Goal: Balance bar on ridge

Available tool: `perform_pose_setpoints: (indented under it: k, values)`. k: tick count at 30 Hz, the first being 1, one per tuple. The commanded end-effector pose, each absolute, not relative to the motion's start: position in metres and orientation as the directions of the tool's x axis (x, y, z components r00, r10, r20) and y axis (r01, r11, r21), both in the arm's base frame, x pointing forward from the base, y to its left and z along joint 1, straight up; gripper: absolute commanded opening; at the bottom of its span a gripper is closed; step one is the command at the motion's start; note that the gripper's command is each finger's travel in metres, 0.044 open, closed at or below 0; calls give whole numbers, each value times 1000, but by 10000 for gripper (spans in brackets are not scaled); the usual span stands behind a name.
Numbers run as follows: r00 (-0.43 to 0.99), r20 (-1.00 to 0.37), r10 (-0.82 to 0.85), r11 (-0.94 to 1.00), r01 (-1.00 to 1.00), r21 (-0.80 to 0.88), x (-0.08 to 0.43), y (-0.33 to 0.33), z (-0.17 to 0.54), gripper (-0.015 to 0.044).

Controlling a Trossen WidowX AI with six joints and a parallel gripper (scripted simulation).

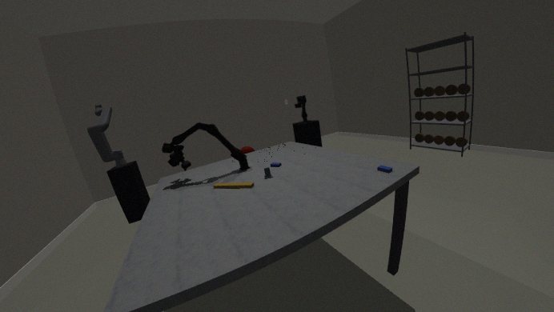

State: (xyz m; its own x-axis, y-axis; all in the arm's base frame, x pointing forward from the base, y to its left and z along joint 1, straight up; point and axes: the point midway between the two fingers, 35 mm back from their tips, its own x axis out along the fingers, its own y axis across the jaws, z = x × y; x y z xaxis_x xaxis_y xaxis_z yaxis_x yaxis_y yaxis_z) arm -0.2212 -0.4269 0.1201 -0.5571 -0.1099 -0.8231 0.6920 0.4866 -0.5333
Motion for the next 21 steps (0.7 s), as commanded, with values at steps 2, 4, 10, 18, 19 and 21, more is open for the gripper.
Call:
perform_pose_setpoints:
  k: [2, 4, 10, 18, 19, 21]
  values:
    - [-555, -824, -112, 493, 689, -531, -219, -427, 120, 347]
    - [-549, -828, -118, 511, 682, -524, -213, -428, 120, 315]
    - [-511, -847, -148, 608, 628, -485, -177, -432, 119, 315]
    - [-458, -871, -181, 720, 541, -434, -130, -433, 119, 315]
    - [-450, -874, -185, 734, 528, -427, -123, -433, 119, 315]
    - [-433, -880, -195, 759, 502, -415, -108, -433, 119, 315]
